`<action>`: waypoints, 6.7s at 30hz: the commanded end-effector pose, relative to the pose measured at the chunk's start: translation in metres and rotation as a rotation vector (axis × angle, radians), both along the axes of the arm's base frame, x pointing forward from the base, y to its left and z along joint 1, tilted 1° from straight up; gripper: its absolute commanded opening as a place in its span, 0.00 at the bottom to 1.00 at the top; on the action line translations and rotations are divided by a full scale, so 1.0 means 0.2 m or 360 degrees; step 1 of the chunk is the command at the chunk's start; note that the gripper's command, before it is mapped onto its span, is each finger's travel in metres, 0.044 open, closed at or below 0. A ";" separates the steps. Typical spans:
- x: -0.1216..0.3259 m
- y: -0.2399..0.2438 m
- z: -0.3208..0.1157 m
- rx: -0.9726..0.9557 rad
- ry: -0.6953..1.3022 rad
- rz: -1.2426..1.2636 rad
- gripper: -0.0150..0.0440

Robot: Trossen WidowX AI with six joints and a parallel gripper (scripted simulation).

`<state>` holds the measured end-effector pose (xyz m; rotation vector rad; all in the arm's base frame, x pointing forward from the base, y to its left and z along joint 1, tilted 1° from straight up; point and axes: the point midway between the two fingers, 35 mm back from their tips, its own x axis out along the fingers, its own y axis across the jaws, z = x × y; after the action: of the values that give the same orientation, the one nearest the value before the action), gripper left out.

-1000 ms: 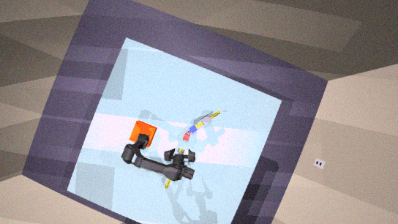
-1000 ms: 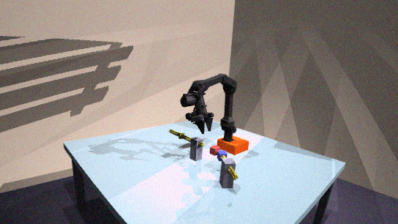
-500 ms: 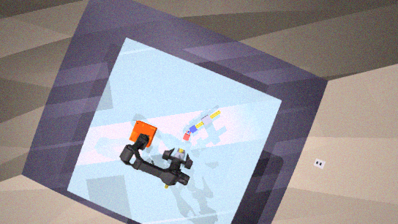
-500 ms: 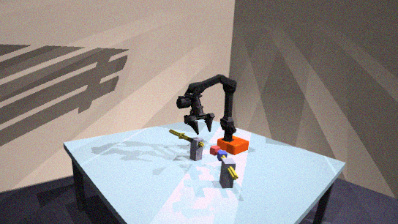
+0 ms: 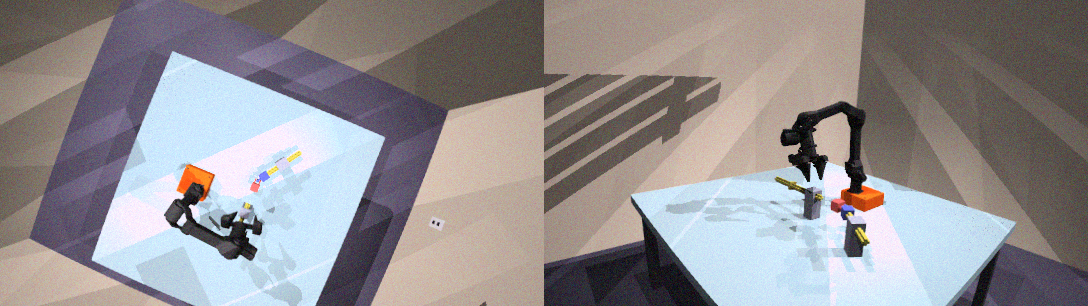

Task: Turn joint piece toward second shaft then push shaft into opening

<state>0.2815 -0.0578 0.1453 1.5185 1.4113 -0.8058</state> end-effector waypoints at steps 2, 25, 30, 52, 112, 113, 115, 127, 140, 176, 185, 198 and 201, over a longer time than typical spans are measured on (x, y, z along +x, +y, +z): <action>0.01 -0.10 0.00 -0.0112 -0.0082 0.0193 1.00; -0.09 -0.64 0.00 -0.0623 -0.0295 0.1317 1.00; -0.13 -0.76 0.00 -0.0697 -0.0291 0.1581 1.00; -0.23 -0.96 -0.05 -0.0798 -0.0193 0.1627 1.00; -0.22 -0.96 -0.47 -0.0660 0.0034 -0.0474 1.00; -0.22 -0.96 -0.47 -0.0660 0.0034 -0.0474 1.00; -0.22 -0.96 -0.49 -0.0660 0.0034 -0.0474 1.00; -0.22 -0.96 -0.49 -0.0660 0.0034 -0.0474 0.56; -0.22 -0.96 -0.49 -0.0660 0.0034 -0.0474 0.43; -0.22 -0.96 -0.49 -0.0665 0.0033 -0.0469 0.37; -0.22 -0.96 -0.49 -0.0665 0.0033 -0.0469 0.37; -0.22 -0.96 -0.49 -0.0665 0.0034 -0.0469 0.37; -0.22 -0.96 -0.49 -0.0665 0.0034 -0.0469 0.37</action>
<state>0.2373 -0.2505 0.0473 1.4019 0.9635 -1.2150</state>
